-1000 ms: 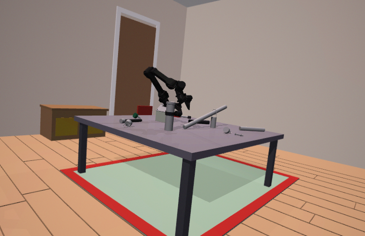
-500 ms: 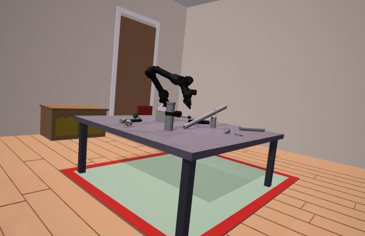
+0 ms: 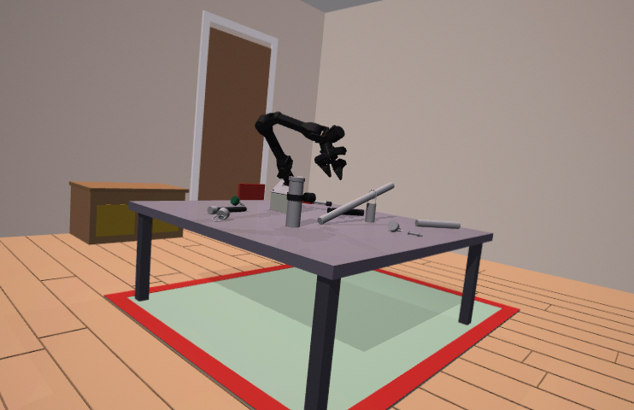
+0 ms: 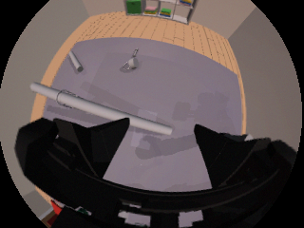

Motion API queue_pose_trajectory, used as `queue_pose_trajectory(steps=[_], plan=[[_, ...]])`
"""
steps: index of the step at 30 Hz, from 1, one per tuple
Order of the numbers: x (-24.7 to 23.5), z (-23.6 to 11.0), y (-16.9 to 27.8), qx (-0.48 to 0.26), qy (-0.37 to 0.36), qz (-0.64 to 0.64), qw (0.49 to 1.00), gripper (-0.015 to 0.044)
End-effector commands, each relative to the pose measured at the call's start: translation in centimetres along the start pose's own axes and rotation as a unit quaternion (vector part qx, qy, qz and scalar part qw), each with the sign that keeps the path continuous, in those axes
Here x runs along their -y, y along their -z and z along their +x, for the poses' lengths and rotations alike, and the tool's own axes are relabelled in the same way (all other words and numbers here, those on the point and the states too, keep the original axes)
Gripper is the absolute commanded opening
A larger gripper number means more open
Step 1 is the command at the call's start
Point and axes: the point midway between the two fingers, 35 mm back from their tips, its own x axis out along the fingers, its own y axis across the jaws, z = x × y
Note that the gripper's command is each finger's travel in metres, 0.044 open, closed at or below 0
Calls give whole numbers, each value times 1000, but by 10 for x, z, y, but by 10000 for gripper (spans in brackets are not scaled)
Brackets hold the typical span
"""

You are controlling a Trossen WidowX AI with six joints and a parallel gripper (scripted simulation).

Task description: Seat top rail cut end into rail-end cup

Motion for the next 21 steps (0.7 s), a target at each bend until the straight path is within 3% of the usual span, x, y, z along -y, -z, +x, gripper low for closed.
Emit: queue_pose_trajectory(steps=[1,12,16,21], plan=[[-20,-15,-6,1,20,148,989,440],[-21,-13,-6,-5,18,167,986,440],[-29,-2,-5,-39,14,272,961,440],[-41,17,-2,-102,29,449,887,440]])
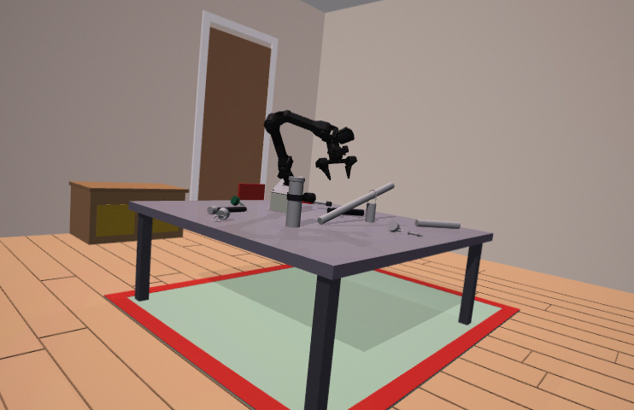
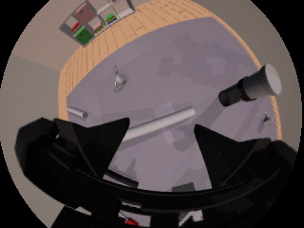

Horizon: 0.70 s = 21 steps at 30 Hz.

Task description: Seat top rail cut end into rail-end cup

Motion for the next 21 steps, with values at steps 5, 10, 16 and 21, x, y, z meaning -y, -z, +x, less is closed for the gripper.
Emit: queue_pose_trajectory(steps=[5,10,16,21], plan=[[-15,36,21,-96,79,325,938,440],[-19,53,34,-119,153,492,849,440],[-19,55,36,-120,164,513,834,440],[-19,55,36,-120,164,513,834,440]])
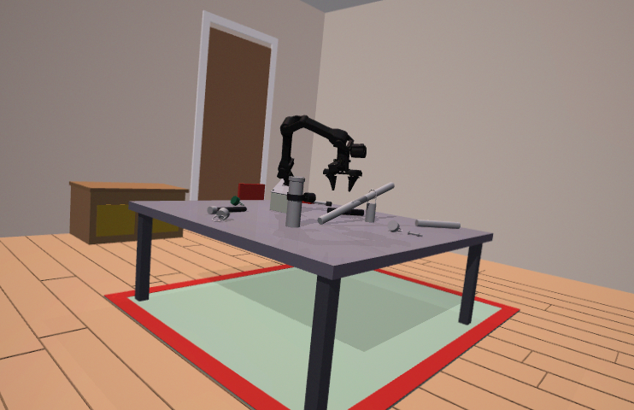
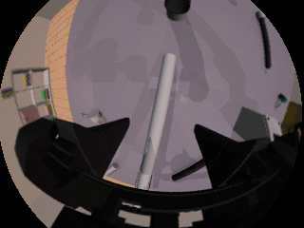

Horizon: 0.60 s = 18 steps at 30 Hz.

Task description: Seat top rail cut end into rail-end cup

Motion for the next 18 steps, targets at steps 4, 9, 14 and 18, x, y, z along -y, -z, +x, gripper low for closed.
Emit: queue_pose_trajectory(steps=[4,9,14,18], plan=[[2,9,5,-1,27,49,998,440],[3,32,5,-1,27,49,998,440],[4,44,5,-1,27,49,998,440],[5,56,5,0,27,49,998,440]])
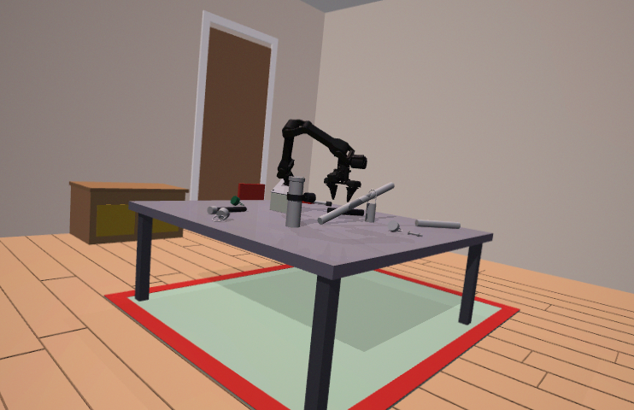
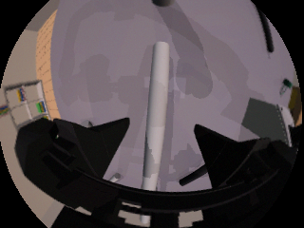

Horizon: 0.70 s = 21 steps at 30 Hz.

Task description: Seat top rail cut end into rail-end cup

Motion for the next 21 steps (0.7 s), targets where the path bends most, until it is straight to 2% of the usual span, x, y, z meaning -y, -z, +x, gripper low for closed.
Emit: queue_pose_trajectory(steps=[1,21], plan=[[1,13,1,3,2,-5,1000,440],[1,37,1,3,2,-5,1000,440]])
